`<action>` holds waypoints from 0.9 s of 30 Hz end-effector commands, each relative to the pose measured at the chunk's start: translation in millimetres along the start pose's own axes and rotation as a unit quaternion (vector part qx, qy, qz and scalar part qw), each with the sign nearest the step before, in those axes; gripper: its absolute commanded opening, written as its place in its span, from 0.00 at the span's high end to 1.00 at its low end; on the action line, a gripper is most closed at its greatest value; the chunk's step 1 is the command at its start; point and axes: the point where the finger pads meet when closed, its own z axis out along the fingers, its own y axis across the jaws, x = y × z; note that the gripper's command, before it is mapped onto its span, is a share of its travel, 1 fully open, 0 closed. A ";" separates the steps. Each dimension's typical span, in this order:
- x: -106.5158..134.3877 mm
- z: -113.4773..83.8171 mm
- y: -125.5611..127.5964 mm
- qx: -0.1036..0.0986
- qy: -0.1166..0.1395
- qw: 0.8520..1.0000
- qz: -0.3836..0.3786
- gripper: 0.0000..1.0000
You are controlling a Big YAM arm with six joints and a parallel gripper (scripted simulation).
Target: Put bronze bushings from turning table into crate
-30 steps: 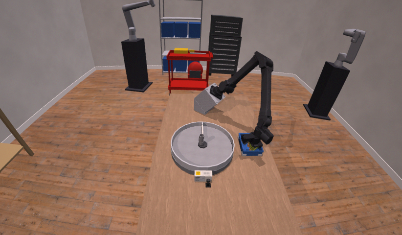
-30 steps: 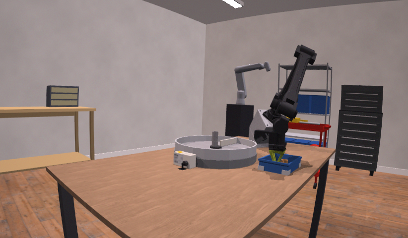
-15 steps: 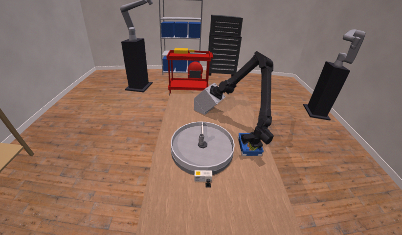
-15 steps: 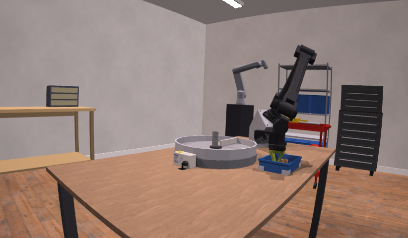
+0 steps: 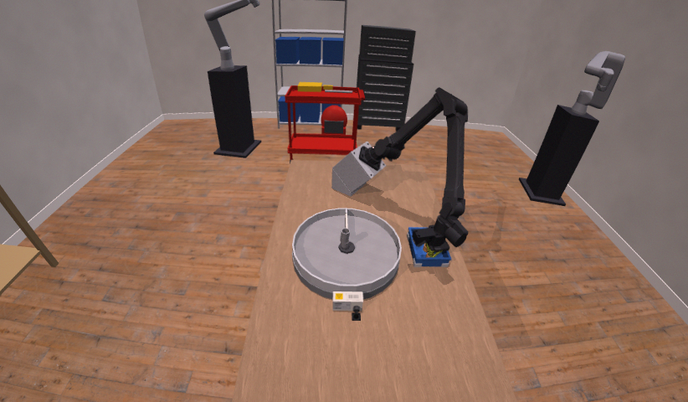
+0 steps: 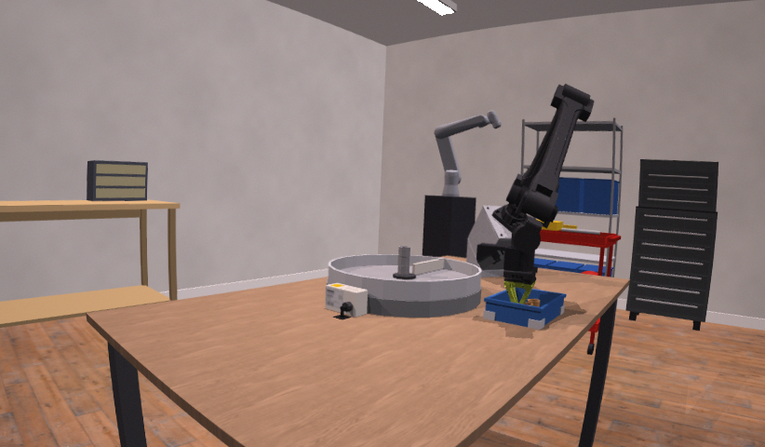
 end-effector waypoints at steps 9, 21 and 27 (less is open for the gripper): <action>7.1 -59.7 27.3 -0.037 0.003 0.999 -0.011 0.87; 7.4 -97.5 25.6 -0.038 0.002 0.999 -0.012 0.87; 8.2 -113.3 26.0 -0.040 0.002 0.999 -0.013 0.87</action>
